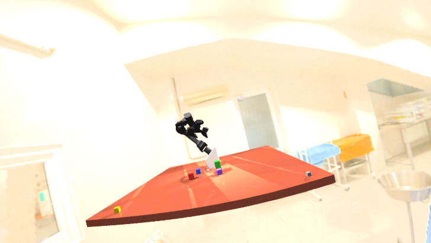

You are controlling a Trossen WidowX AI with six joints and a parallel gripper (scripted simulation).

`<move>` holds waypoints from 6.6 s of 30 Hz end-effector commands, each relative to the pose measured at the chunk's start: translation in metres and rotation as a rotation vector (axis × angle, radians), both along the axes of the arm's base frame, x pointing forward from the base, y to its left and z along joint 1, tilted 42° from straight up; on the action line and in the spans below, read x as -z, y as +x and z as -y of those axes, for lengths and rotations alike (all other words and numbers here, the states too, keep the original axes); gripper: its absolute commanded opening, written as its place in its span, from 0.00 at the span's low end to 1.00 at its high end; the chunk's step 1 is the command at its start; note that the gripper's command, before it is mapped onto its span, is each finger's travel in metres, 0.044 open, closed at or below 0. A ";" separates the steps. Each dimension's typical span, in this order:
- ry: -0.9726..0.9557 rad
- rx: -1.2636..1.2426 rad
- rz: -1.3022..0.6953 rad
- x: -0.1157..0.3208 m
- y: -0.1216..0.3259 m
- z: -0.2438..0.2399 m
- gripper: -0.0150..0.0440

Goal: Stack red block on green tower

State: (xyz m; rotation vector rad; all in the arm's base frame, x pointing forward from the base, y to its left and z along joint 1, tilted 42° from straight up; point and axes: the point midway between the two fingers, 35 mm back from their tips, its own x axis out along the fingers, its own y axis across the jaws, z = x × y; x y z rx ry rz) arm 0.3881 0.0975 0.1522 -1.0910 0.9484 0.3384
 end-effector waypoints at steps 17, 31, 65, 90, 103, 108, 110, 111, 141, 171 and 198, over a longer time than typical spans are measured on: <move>-0.202 0.912 -0.184 0.028 -0.070 0.214 1.00; -0.211 0.941 -0.188 0.050 -0.073 0.251 1.00; -0.215 0.941 -0.186 0.097 -0.075 0.293 1.00; -0.217 0.941 -0.186 0.105 -0.076 0.299 0.73; -0.216 0.941 -0.186 0.100 -0.076 0.295 0.39; -0.215 0.941 -0.186 0.081 -0.075 0.279 0.25; -0.214 0.941 -0.187 0.074 -0.075 0.272 0.25; -0.214 0.941 -0.187 0.070 -0.075 0.269 0.25; -0.186 0.932 -0.197 0.064 -0.059 0.169 0.25; -0.199 0.939 -0.196 0.169 -0.089 0.051 0.25; -0.196 0.944 -0.200 0.190 -0.090 0.069 0.30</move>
